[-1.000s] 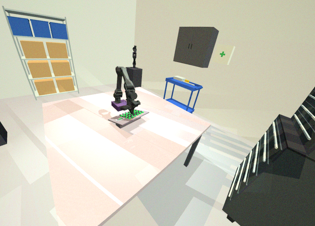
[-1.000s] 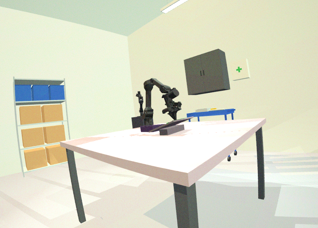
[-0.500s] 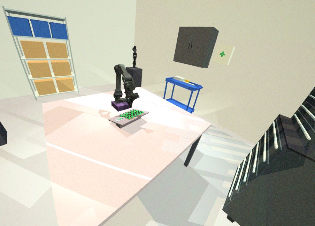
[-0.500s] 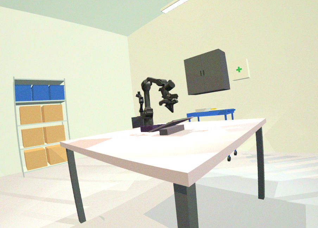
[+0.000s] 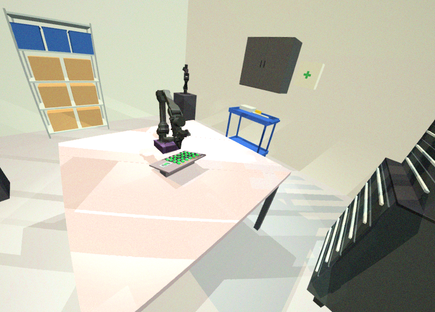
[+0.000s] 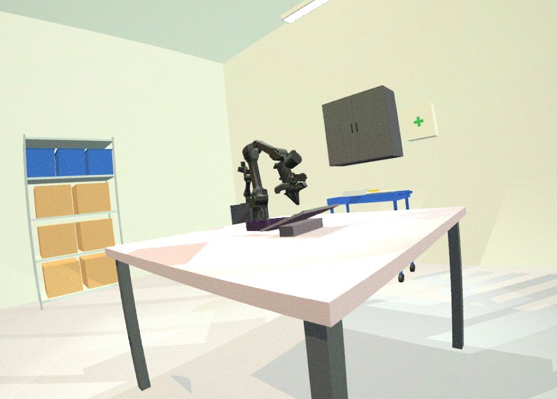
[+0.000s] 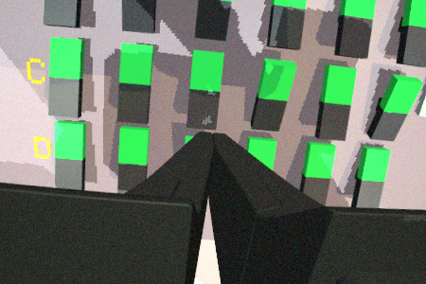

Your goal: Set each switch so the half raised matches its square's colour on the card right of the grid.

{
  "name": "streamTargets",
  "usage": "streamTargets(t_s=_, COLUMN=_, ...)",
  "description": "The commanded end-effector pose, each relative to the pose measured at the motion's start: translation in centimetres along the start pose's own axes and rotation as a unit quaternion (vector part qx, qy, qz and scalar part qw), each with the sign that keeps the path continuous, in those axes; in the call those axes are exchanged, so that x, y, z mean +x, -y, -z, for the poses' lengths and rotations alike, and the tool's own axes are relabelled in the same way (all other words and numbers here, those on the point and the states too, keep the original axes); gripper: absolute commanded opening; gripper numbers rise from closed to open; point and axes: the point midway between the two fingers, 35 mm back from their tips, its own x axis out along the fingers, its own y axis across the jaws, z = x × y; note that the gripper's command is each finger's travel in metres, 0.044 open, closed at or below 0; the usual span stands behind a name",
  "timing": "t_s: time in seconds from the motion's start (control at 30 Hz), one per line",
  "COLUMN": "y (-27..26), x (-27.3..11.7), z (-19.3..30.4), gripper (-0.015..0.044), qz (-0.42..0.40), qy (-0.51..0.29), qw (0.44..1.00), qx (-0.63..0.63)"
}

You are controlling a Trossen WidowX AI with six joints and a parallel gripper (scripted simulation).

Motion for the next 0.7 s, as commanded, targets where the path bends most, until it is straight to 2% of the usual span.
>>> streamTargets(t_s=0.0, y=-0.1, x=1.7, z=0.6, gripper=0.0, qz=0.0, qy=-0.003, qw=1.0, qx=0.001)
streamTargets(t_s=0.67, y=-0.1, x=4.0, z=0.6, gripper=0.0, qz=0.0, qy=-0.002, qw=1.0, qx=0.001)
